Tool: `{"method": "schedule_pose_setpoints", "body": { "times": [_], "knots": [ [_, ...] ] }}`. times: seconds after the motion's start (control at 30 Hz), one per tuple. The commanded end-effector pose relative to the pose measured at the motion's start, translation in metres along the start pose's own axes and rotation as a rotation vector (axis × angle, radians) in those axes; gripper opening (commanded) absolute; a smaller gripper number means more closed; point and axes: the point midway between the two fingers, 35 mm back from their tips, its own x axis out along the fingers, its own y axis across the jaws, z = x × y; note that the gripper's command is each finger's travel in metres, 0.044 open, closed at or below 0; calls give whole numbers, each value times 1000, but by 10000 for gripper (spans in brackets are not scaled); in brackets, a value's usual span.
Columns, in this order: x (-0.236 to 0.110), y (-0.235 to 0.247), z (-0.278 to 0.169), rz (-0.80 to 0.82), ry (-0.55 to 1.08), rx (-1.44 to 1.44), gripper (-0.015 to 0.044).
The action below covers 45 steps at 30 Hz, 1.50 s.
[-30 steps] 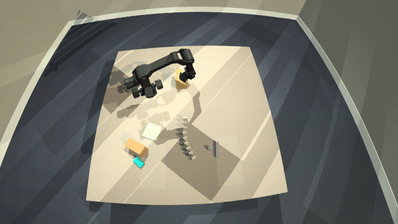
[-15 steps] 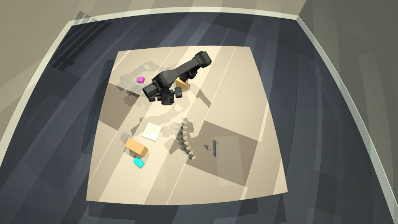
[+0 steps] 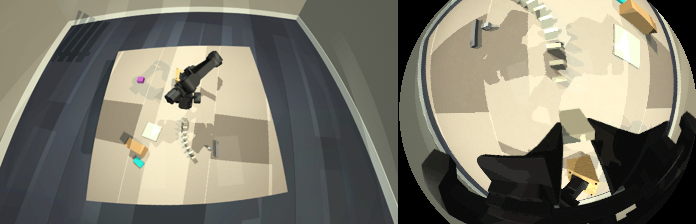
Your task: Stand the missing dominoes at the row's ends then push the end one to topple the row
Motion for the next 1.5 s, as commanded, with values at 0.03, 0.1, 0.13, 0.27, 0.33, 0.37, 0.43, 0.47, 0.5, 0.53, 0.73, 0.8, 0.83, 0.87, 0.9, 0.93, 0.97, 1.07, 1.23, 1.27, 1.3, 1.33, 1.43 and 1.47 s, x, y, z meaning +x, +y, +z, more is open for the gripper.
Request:
{"method": "schedule_pose_setpoints", "body": {
  "times": [0.03, 0.1, 0.13, 0.27, 0.33, 0.37, 0.43, 0.47, 0.5, 0.53, 0.73, 0.8, 0.83, 0.87, 0.9, 0.93, 0.97, 1.07, 1.23, 1.27, 1.3, 1.33, 1.43, 1.47],
  "knots": [
    [16, 0, 3, 4, -1, 5, 107],
    [26, 0, 4, 2, -2, 5, 107],
    [31, -1, 5, 1, -2, 5, 107],
    [50, -1, 7, 0, -3, 5, 107],
    [60, -1, 7, 0, -3, 5, 107],
    [65, -1, 7, 0, -3, 5, 107],
    [75, 0, 7, 1, -4, 5, 107],
    [79, 0, 7, 1, -4, 5, 107],
    [84, 0, 6, 2, -4, 5, 107],
    [89, 0, 6, 2, -4, 5, 107],
    [117, 3, 2, 8, -3, 3, 107],
    [125, 3, 0, 11, -2, 3, 107],
    [127, 4, -1, 11, -2, 3, 107],
    [128, 4, -1, 12, -2, 3, 107],
    [128, 4, -1, 12, -2, 3, 107],
    [128, 4, -1, 12, -2, 3, 107],
    [128, 4, -1, 12, -2, 3, 107],
    [128, 4, -1, 12, -2, 3, 107],
    [128, 4, -1, 12, -2, 3, 133],
    [128, 4, -1, 12, -2, 3, 160],
    [128, 4, -1, 12, -2, 3, 186],
    [128, 4, -1, 12, -2, 3, 212],
    [128, 4, -1, 12, -2, 3, 291],
    [128, 4, -1, 12, -2, 3, 317]
  ]
}}
